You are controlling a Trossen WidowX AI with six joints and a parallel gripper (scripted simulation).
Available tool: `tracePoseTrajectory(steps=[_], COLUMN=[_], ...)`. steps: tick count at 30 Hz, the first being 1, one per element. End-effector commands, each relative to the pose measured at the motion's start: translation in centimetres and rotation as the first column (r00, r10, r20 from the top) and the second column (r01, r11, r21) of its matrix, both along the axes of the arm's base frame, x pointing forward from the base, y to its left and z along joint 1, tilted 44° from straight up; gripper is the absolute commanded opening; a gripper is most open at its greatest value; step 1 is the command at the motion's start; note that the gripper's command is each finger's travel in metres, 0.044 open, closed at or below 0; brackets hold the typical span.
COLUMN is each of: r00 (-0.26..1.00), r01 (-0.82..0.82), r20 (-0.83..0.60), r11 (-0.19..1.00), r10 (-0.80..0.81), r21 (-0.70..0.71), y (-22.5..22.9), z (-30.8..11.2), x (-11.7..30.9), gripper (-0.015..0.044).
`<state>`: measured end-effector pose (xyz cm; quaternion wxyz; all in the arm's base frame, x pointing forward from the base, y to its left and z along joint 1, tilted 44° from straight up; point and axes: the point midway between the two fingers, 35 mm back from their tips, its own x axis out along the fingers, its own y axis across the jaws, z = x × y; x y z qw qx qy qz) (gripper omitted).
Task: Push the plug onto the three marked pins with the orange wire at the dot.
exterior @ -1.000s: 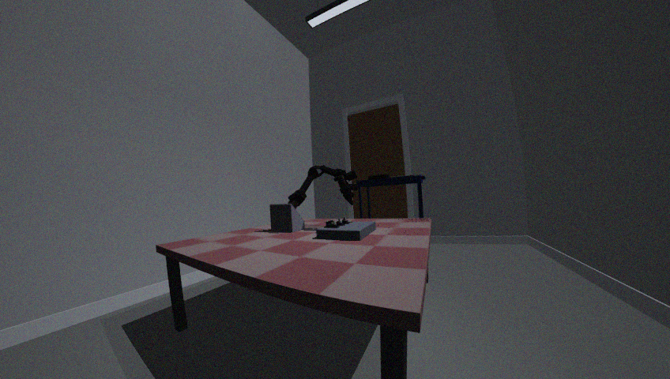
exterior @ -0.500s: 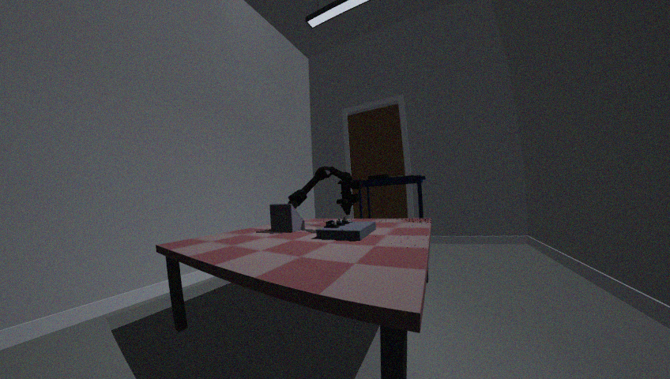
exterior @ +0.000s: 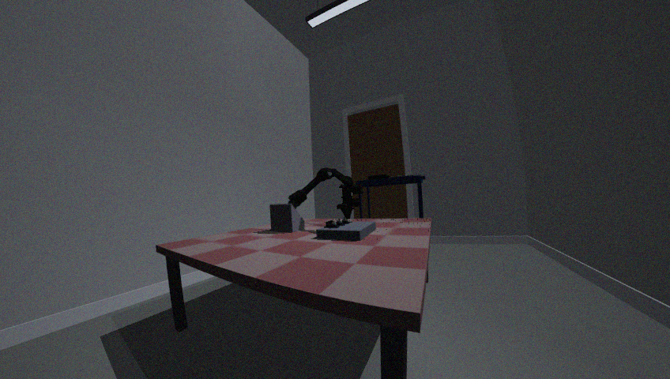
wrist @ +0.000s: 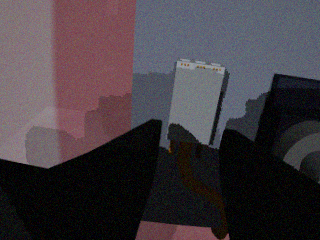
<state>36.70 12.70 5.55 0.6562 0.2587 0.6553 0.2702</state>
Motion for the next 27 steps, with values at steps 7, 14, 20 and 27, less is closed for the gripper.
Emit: tracePoseTrajectory(steps=[7,14,20,27], r00=[1.000,1.000,1.000,1.000], r01=[0.008,0.008,0.008,0.008], r20=[-0.005,-0.005,-0.005,-0.005], r11=[1.000,1.000,1.000,1.000], r10=[-0.008,-0.008,-0.008,-0.008], r21=[0.006,0.007,0.007,0.004], y=[0.8,1.1,1.1,-0.8], z=[-0.9,-1.3,-1.3,0.6], x=[0.0,0.0,0.0,0.1], gripper=[0.0115,0.0062,0.0003,0.0000])
